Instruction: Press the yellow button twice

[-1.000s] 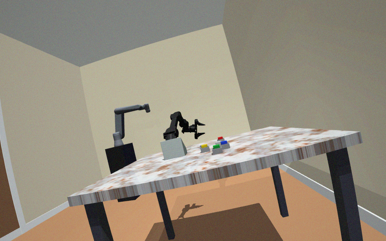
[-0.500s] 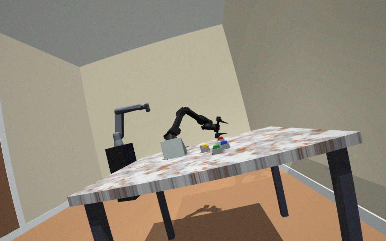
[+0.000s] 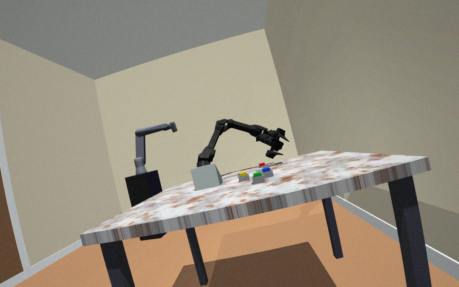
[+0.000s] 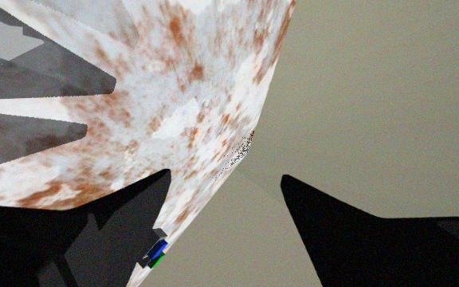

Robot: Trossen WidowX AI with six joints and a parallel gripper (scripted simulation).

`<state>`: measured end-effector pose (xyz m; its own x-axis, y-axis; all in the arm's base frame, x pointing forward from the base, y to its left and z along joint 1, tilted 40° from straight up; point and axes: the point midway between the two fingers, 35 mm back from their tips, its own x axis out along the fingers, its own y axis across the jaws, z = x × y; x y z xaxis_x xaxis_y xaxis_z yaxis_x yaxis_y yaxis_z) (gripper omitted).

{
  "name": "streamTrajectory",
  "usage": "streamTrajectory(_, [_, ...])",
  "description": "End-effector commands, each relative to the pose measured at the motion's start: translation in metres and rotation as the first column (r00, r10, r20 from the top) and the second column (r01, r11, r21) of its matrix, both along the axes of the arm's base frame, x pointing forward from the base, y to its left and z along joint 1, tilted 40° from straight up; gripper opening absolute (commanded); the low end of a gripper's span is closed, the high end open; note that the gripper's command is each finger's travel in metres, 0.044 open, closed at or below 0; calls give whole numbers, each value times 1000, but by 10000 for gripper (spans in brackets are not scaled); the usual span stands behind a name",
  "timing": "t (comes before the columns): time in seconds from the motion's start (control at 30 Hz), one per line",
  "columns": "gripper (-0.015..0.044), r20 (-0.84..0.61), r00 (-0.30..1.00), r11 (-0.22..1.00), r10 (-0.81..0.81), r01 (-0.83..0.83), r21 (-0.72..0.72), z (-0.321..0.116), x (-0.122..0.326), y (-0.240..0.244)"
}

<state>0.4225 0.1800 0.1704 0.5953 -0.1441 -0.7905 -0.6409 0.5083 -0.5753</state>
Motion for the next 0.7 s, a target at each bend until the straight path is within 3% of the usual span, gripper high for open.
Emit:
streamTrajectory(0.0, [400, -181, 982, 998, -59, 60, 4, -39, -6, -61])
streamTrajectory(0.37, [400, -654, 734, 897, -181, 396, 196, -122, -98, -211])
streamTrajectory(0.53, [400, -785, 602, 729, -145, 601, 327, -138, -156, -244])
streamTrajectory(0.67, [400, -840, 536, 516, -86, 745, 423, -140, -197, -254])
